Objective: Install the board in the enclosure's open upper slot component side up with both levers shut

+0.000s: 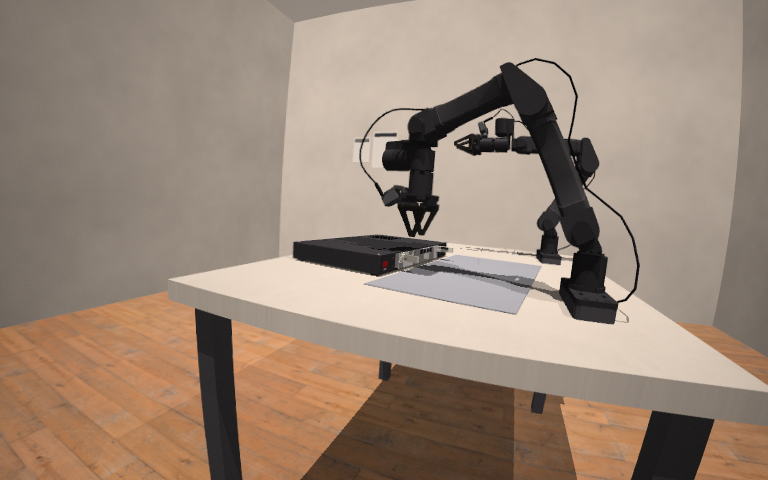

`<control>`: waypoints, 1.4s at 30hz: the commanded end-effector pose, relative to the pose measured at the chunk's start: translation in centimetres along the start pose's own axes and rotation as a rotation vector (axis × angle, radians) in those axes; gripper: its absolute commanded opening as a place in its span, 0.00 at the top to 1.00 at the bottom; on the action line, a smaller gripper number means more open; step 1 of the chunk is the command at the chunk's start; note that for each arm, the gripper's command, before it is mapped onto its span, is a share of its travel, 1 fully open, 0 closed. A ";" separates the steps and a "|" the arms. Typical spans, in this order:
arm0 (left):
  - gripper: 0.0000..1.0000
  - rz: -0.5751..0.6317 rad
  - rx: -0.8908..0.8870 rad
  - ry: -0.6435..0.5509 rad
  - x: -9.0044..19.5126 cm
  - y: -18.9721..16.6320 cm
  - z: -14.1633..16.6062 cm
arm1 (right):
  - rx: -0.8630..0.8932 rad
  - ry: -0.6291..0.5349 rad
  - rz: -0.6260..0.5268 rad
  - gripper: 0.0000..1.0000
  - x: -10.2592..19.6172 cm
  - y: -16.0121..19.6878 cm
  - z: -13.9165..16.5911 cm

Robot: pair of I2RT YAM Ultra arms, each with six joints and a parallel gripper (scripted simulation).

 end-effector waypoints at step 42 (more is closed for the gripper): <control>0.00 0.078 -0.229 -0.579 2.5 1.5 4.7 | 0.003 -0.037 -0.015 0.36 0.1 -0.1 -0.7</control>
Point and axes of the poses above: on each arm, the point where the finger pads meet when closed, its own x axis back along the fingers, its own y axis across the jaws, z = x × y, the point moved 8 cm from there along x, back along the fingers, and after that the axes turned 2 degrees about x, right-handed, at the moved point
